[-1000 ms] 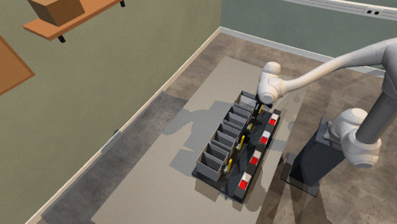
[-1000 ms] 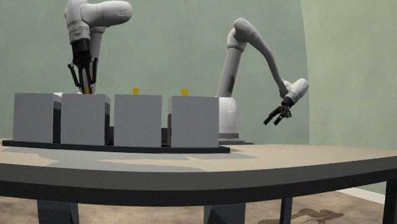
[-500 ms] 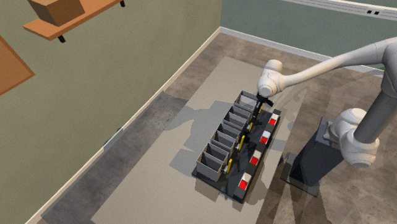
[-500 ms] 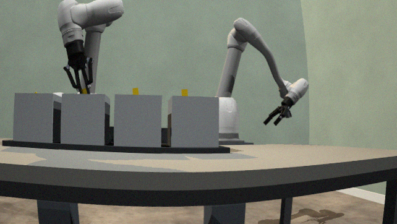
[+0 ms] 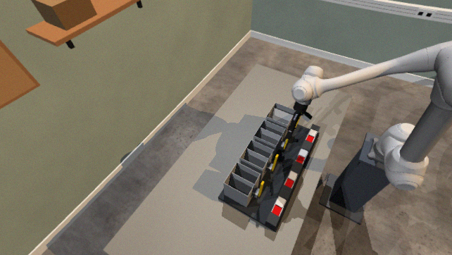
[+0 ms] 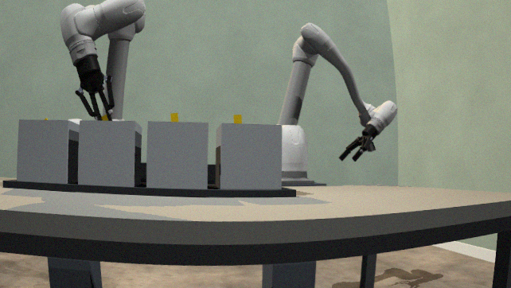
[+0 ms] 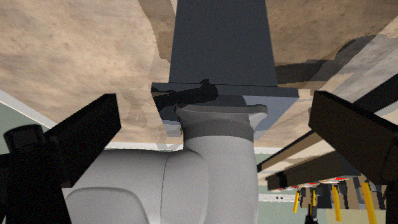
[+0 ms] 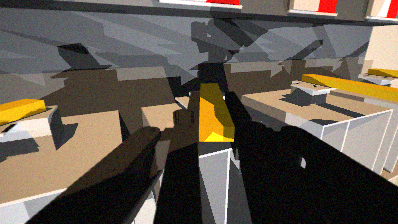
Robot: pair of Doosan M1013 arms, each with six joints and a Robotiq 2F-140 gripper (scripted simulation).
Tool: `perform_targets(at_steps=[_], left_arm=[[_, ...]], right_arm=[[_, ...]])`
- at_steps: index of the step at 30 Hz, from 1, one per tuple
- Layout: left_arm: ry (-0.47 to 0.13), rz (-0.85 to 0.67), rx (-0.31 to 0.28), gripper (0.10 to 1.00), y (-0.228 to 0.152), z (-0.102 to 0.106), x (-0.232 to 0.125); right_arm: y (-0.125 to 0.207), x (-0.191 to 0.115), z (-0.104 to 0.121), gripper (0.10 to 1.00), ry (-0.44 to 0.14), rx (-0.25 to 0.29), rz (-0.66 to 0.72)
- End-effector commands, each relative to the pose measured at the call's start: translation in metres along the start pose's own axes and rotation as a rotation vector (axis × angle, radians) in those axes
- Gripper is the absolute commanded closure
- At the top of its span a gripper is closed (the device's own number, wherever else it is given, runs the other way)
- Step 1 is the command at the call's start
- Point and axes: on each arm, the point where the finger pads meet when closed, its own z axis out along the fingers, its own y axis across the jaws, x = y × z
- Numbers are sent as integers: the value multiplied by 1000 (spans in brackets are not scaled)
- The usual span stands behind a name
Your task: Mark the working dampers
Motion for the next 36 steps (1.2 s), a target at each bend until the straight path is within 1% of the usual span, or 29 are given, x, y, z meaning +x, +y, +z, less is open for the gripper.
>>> perform_targets(at_steps=[1,3,5,20,22,29,36], left_arm=[[1,0,0,98,0,0,0],[1,0,0,98,0,0,0],[1,0,0,98,0,0,0],[1,0,0,98,0,0,0],[1,0,0,98,0,0,0],[1,0,0,98,0,0,0],[1,0,0,98,0,0,0]], right_arm=[[-3,0,0,902,0,-29,-1],[-4,0,0,902,0,-46,-1],[-4,0,0,902,0,-46,-1],[-16,0,1,902,0,-155,-1],[-16,0,1,902,0,-155,-1],[-20,0,1,902,0,-192,-1],[-22,0,2,902,0,-218,-1]])
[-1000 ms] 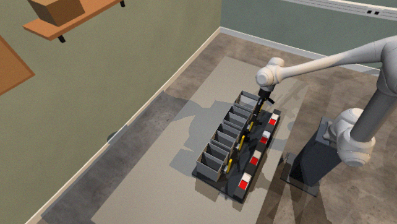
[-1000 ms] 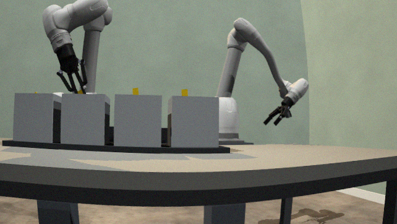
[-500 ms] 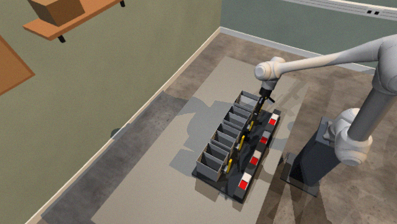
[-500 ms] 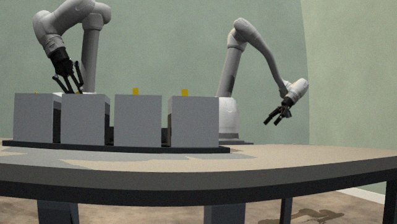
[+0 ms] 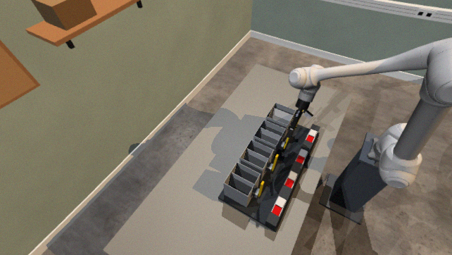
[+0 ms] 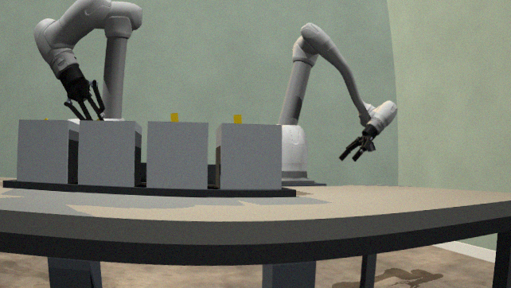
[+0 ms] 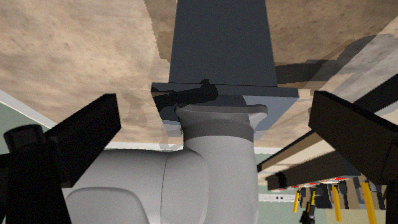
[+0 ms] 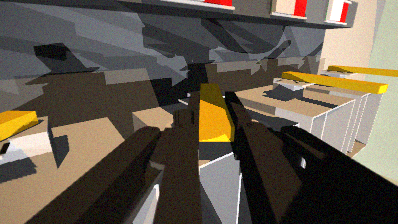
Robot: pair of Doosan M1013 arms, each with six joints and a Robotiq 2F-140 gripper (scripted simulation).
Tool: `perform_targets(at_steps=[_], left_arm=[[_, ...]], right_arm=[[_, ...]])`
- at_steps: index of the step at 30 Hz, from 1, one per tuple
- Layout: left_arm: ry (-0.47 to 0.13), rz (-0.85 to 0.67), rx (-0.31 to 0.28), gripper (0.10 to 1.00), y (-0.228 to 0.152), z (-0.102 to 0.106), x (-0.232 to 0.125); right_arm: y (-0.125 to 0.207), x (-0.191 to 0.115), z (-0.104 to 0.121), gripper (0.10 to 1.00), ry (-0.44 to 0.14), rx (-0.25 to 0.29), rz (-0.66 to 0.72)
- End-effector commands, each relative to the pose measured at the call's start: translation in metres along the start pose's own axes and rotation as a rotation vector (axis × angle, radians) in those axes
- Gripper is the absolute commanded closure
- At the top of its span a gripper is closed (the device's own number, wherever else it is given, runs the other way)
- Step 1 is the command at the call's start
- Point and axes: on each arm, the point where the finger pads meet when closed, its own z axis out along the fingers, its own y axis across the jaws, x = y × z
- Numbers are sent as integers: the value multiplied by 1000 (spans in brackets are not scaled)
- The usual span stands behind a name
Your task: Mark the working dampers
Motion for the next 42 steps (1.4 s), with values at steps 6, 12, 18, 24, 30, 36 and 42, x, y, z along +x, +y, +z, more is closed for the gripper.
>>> perform_targets(at_steps=[6,12,18,24,30,36,42], left_arm=[[1,0,0,98,0,0,0],[1,0,0,98,0,0,0],[1,0,0,98,0,0,0],[1,0,0,98,0,0,0],[1,0,0,98,0,0,0],[1,0,0,98,0,0,0],[1,0,0,98,0,0,0]], right_arm=[[-1,0,0,902,-1,-16,-1],[-2,0,0,902,-1,-24,-1],[-2,0,0,902,-1,-26,-1],[-2,0,0,902,-1,-26,-1],[-2,0,0,902,-1,-26,-1],[-2,0,0,881,-1,-26,-1],[-2,0,0,859,-1,-26,-1]])
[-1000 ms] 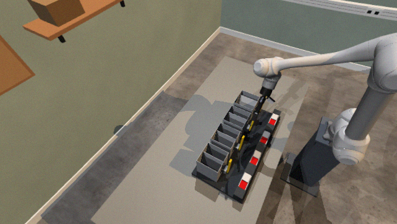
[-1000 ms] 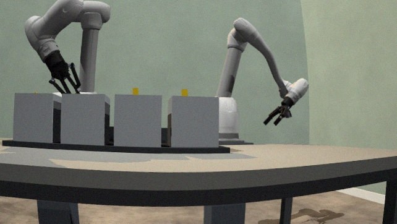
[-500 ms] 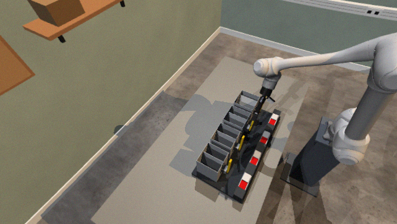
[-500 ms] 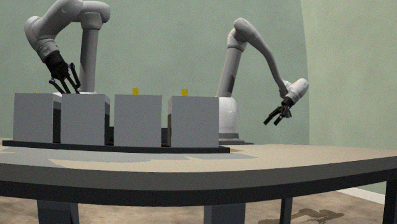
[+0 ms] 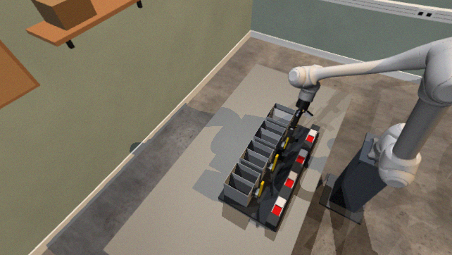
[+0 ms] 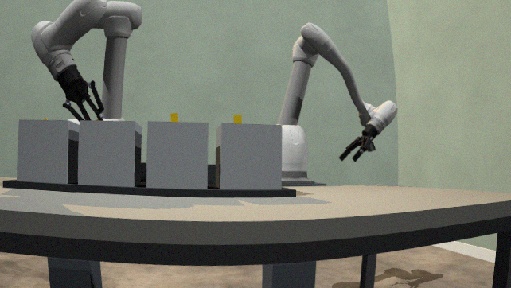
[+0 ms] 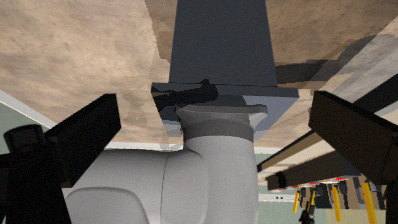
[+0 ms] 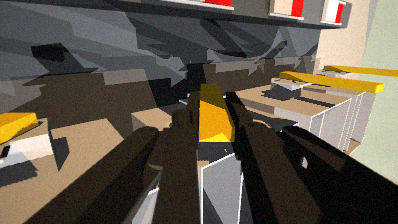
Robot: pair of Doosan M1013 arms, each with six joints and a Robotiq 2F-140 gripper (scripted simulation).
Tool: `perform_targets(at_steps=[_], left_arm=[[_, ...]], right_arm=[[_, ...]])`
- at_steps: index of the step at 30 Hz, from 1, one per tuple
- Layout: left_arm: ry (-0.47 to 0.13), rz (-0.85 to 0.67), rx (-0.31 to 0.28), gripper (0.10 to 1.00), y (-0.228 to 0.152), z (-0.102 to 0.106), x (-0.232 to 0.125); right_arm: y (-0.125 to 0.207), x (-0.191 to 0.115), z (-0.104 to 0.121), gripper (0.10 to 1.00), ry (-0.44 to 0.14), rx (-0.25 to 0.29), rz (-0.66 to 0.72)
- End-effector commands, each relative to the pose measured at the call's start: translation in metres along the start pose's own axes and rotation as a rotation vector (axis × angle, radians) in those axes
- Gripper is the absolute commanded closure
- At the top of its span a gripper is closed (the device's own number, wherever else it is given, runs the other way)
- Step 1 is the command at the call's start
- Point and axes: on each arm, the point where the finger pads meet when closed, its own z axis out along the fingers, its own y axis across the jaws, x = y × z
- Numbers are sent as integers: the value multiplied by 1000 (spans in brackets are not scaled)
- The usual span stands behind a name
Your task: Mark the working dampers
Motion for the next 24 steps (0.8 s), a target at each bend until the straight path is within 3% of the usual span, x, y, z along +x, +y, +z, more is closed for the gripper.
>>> perform_targets(at_steps=[1,7,24], left_arm=[[1,0,0,98,0,0,0],[1,0,0,98,0,0,0],[1,0,0,98,0,0,0]], right_arm=[[1,0,-1,838,-1,-1,-1],[1,0,-1,795,-1,-1,-1],[1,0,-5,795,-1,-1,-1]])
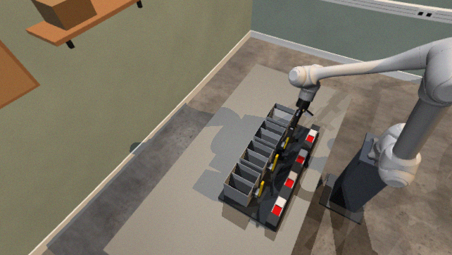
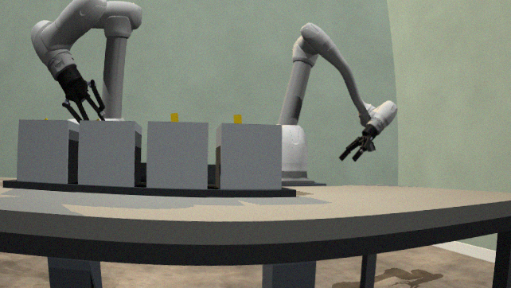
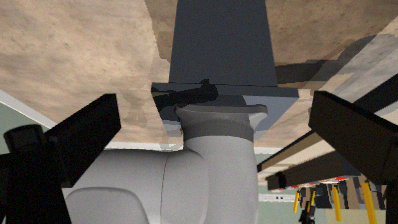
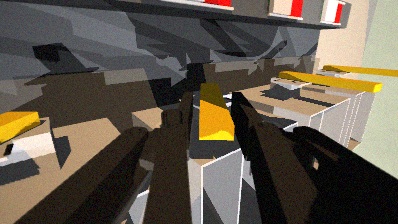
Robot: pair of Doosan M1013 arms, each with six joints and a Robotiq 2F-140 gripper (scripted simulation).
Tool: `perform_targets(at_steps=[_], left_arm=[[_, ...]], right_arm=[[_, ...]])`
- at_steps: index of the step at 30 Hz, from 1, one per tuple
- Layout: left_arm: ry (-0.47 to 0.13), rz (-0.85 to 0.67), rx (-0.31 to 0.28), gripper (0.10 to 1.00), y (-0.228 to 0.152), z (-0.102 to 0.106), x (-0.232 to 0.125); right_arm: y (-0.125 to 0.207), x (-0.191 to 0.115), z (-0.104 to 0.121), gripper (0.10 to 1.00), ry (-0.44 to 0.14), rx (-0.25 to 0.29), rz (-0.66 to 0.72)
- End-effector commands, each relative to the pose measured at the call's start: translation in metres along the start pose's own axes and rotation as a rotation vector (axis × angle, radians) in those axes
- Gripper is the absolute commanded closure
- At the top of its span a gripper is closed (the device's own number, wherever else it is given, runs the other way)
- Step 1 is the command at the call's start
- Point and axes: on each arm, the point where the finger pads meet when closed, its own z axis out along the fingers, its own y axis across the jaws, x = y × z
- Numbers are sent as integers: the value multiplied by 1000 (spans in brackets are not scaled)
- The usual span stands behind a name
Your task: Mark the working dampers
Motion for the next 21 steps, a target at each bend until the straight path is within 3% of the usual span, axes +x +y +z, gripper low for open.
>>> perform_targets(at_steps=[1,6,21], left_arm=[[1,0,0,98,0,0,0],[1,0,0,98,0,0,0],[1,0,0,98,0,0,0]], right_arm=[[1,0,-5,795,-1,-1,0],[1,0,-13,795,-1,-1,0],[1,0,-71,795,-1,0,0]])
